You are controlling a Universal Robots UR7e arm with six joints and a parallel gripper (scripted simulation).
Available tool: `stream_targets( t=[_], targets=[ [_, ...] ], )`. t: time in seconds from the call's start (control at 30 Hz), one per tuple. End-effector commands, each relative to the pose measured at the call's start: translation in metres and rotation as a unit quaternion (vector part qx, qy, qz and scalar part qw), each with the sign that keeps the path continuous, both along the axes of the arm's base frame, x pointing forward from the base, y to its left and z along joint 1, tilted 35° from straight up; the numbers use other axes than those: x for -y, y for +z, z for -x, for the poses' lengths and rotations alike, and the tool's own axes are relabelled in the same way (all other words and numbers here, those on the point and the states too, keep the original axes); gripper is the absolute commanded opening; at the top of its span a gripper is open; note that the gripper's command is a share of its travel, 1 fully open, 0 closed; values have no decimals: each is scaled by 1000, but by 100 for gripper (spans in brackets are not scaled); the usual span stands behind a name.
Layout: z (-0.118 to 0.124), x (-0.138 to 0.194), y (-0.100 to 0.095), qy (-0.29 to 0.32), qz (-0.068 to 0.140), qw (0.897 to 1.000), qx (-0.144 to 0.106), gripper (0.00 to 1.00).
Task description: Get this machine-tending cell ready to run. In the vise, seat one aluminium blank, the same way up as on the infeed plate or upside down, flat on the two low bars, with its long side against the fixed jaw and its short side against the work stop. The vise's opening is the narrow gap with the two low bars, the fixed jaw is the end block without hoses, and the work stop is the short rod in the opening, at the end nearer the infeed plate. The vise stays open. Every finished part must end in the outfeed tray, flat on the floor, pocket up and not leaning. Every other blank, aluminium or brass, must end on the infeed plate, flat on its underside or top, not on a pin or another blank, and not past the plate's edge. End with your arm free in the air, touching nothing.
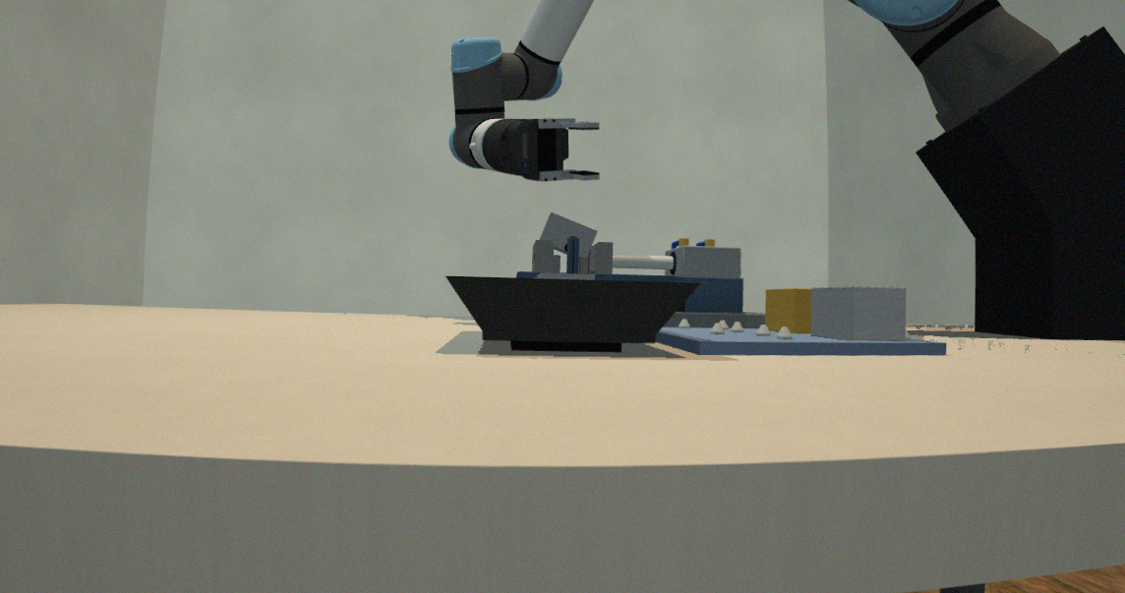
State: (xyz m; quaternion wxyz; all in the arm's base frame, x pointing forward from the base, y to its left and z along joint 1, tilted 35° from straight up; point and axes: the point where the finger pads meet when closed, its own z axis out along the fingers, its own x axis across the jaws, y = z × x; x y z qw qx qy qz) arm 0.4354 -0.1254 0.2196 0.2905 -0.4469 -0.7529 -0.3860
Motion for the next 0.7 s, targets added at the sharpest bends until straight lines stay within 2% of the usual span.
stream_targets(
  t=[0.0,0.07,0.17,0.27,0.3,0.33,0.4,0.47,0.53,0.6,0.67],
  targets=[
    [8,-20,-9,8,68,997,-43,100],
    [10,-25,-11,9,85,995,-51,100],
    [10,-25,-11,9,85,995,-51,100],
    [14,-39,-17,8,136,988,-74,100],
    [14,-39,-17,8,136,988,-74,100],
    [16,-44,-19,6,154,985,-81,100],
    [16,-44,-19,6,154,985,-81,100],
    [19,-53,-23,0,191,977,-92,100],
    [19,-53,-23,0,192,977,-92,100],
    [21,-61,-26,-8,226,969,-101,100],
    [21,-61,-26,-9,229,968,-102,100]
  ],
)
